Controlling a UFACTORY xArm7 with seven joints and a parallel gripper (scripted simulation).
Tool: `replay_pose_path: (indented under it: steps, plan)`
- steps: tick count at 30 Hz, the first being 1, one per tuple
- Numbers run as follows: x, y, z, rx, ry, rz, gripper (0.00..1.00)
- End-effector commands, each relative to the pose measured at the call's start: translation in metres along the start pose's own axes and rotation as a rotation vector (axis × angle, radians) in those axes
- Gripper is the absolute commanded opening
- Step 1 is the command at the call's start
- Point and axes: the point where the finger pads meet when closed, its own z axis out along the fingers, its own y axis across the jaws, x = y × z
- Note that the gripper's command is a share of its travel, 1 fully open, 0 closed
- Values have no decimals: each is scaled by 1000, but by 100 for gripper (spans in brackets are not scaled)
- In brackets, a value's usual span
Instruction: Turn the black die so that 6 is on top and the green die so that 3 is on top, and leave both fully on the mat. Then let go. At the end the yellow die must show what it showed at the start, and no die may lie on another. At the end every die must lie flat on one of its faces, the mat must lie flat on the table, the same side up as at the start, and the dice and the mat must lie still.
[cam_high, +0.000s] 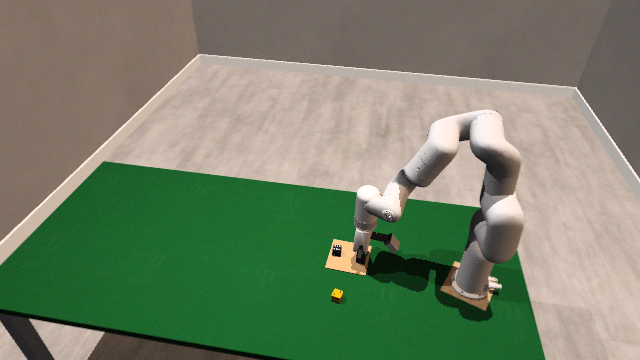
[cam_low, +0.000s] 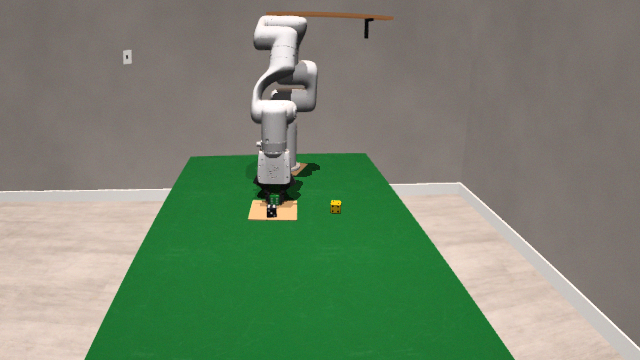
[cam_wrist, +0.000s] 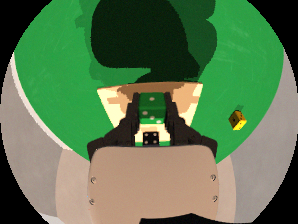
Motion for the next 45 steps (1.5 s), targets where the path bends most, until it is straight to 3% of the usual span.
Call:
replay_pose_path:
  steps: [1, 25, 38, 45]
  plan:
    - [-1, 0, -1, 0, -4, 0, 27]
    - [-1, 0, -1, 0, -4, 0, 27]
    - [-1, 0, -1, 0, -4, 0, 47]
    - [-1, 0, -1, 0, -4, 0, 47]
